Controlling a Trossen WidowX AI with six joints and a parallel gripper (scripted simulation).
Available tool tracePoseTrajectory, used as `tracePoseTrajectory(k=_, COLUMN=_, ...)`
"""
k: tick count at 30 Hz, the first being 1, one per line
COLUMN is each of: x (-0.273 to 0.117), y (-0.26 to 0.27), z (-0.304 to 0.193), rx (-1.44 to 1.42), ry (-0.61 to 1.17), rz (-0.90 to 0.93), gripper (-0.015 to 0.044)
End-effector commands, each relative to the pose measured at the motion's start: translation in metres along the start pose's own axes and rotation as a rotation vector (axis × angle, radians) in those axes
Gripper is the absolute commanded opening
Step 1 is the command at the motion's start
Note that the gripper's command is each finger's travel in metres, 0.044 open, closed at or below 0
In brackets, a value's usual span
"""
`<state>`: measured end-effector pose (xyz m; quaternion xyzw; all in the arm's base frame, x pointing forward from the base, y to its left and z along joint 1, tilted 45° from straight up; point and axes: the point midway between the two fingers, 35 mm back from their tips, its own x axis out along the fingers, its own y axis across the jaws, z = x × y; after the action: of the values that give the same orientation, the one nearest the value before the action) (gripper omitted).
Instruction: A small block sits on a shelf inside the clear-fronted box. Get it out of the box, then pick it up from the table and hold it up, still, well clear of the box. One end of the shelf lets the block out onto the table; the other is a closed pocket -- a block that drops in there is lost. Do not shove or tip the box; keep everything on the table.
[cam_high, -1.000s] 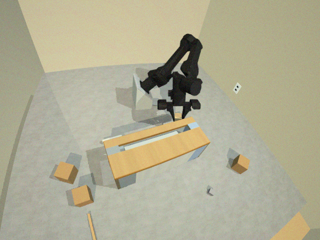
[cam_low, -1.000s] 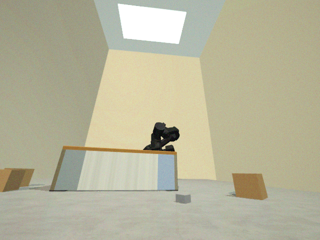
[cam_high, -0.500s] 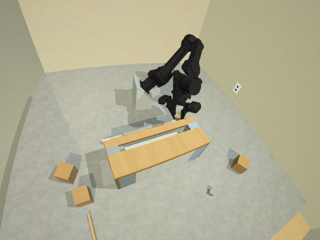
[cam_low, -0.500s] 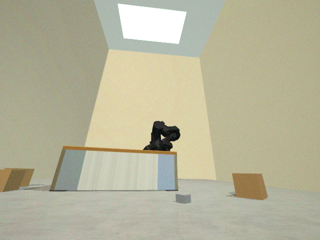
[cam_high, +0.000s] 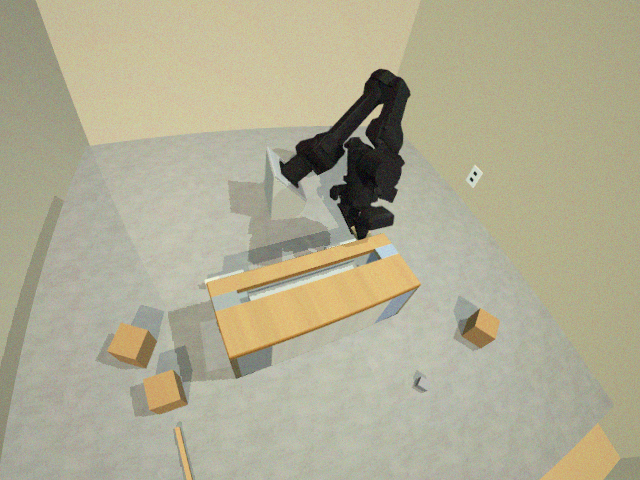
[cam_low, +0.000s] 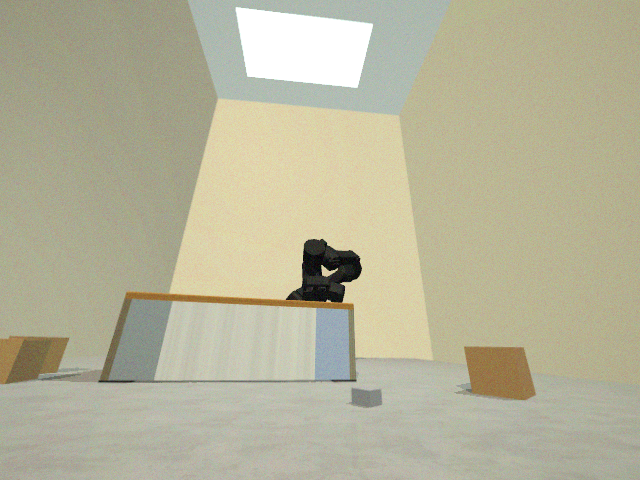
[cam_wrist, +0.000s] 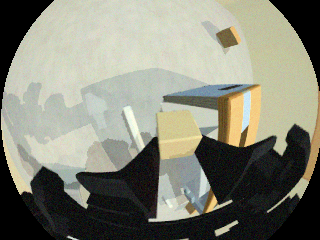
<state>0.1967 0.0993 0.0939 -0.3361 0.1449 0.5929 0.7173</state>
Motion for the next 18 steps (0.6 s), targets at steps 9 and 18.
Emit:
tracePoseTrajectory(k=9, x=-0.0075, y=-0.0049, z=0.0029, rx=0.494, ry=-0.013, rz=0.009, gripper=0.0000)
tracePoseTrajectory(k=18, x=-0.0122, y=-0.0064, z=0.0046, rx=0.847, ry=-0.015, rz=0.020, gripper=0.0000)
